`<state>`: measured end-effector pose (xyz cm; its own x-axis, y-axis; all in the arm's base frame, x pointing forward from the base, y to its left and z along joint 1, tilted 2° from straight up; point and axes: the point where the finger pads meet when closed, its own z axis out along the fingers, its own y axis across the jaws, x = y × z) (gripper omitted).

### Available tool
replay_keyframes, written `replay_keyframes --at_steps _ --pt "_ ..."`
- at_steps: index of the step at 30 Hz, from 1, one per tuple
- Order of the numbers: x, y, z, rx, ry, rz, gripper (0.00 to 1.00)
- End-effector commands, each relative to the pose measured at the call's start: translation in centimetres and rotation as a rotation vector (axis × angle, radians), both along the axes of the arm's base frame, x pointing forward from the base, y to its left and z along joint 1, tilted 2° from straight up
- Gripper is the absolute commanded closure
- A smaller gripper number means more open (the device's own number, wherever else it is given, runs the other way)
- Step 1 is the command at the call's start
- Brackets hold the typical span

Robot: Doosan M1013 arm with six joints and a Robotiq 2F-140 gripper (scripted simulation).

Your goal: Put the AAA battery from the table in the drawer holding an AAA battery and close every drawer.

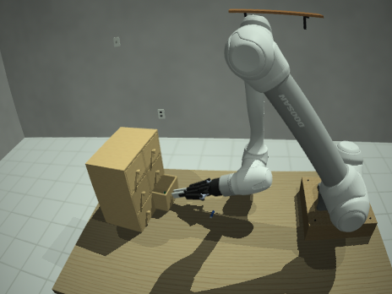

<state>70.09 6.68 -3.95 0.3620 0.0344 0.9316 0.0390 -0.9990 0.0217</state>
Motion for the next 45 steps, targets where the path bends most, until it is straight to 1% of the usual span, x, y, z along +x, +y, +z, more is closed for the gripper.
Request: replay_keyframes --at_steps 1,44,45 --pt "-0.43 0.10 0.07 -0.002 0.001 0.002 0.92" --pt "-0.90 0.08 0.09 -0.002 0.001 0.002 0.92" --pt "-0.90 0.08 0.09 -0.002 0.001 0.002 0.90"
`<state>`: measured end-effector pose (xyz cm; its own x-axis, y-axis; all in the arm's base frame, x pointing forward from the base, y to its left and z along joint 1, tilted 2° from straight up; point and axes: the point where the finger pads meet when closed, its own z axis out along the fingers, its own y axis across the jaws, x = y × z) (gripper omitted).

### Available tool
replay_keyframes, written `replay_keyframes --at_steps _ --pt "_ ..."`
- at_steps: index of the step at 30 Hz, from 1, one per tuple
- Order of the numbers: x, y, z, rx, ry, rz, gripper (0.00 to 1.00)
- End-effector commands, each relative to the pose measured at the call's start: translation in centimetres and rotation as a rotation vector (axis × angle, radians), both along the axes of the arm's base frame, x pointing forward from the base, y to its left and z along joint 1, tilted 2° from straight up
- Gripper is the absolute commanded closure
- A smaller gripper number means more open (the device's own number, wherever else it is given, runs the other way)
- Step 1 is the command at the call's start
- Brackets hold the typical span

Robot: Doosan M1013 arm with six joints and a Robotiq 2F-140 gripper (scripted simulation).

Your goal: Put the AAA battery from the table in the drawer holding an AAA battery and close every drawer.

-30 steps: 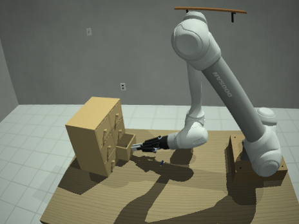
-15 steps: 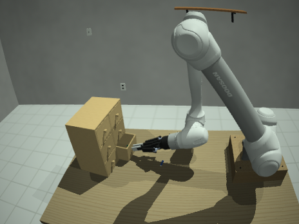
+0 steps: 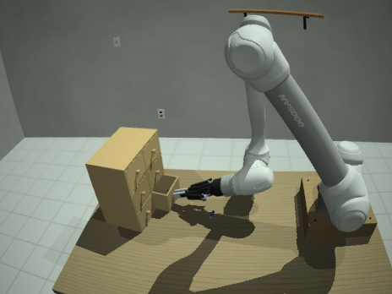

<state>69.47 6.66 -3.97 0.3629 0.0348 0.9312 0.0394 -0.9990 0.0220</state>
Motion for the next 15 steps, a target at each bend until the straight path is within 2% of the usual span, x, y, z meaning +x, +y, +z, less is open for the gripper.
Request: replay_keyframes --at_steps 1,8,15 --pt "-0.27 0.10 0.11 -0.001 0.000 0.002 0.90" --pt "-0.27 0.10 0.11 -0.001 0.000 0.002 0.80" --pt "-0.27 0.10 0.11 -0.001 0.000 0.002 0.80"
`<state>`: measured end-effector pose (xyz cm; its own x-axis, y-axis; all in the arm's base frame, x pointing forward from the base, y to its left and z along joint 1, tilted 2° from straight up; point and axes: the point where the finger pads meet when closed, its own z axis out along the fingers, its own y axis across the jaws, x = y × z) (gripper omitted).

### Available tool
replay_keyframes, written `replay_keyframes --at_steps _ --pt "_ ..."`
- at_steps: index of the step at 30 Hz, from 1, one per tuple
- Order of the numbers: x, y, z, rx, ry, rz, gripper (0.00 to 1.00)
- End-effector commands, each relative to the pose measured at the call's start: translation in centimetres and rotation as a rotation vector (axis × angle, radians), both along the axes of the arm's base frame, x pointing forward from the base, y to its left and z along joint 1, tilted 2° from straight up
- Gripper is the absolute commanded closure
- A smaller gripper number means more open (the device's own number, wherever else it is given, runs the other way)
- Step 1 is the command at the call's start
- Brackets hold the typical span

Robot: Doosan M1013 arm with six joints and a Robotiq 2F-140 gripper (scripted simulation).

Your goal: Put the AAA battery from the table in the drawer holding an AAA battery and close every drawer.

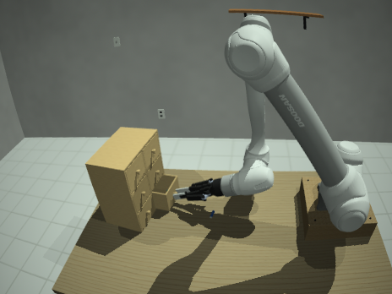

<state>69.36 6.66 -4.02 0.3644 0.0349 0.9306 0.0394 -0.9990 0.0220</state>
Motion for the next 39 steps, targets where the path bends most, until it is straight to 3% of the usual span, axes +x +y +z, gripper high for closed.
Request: replay_keyframes --at_steps 1,14,23,26,32,34,39 --pt "-0.2 0.1 0.2 -0.001 -0.002 0.002 0.80" --pt "-4.8 -0.1 0.3 -0.001 -0.002 0.002 0.80" --pt "-5.3 -0.1 0.5 -0.001 -0.002 0.002 0.80" --pt "-5.9 -0.1 1.9 -0.001 -0.002 0.002 0.80" --pt "-8.3 -0.1 6.8 -0.001 -0.002 0.002 0.80" --pt "-8.3 -0.1 6.8 -0.001 -0.002 0.002 0.80" --pt "-9.7 -0.1 9.8 -0.001 -0.002 0.002 0.80"
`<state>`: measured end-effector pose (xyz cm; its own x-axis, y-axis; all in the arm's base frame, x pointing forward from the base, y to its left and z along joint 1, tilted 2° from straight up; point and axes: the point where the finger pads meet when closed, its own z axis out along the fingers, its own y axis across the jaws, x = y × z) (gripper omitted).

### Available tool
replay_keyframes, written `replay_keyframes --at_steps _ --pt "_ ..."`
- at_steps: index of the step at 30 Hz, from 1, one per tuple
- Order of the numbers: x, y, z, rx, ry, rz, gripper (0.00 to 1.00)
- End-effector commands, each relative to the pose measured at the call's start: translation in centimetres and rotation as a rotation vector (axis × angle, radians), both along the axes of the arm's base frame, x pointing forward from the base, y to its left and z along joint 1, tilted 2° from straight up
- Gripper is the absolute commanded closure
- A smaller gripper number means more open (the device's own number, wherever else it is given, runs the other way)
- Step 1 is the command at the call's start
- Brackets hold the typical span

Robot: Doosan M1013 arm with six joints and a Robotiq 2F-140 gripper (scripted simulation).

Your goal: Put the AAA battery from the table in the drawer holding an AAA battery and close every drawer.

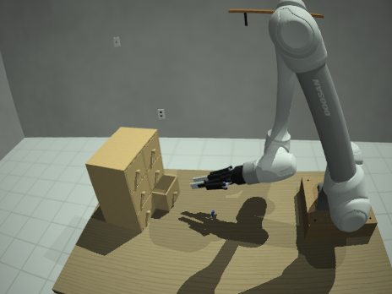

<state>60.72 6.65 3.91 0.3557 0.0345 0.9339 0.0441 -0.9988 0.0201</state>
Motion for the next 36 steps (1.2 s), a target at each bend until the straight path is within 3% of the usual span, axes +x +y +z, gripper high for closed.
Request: replay_keyframes --at_steps 1,12,18,27,29,36 --pt "-1.2 -0.1 2.1 -0.004 0.007 -0.003 0.80" --pt "-1.3 -0.1 2.3 -0.004 0.015 -0.003 0.80" --pt "-1.7 -0.1 2.7 -0.006 0.059 -0.004 0.80" --pt "-3.2 -0.1 4.2 -0.014 0.238 -0.008 0.80" --pt "-3.2 -0.1 4.2 -0.014 0.238 -0.008 0.80" --pt "-4.9 -0.1 6.0 -0.023 0.447 -0.013 0.80"
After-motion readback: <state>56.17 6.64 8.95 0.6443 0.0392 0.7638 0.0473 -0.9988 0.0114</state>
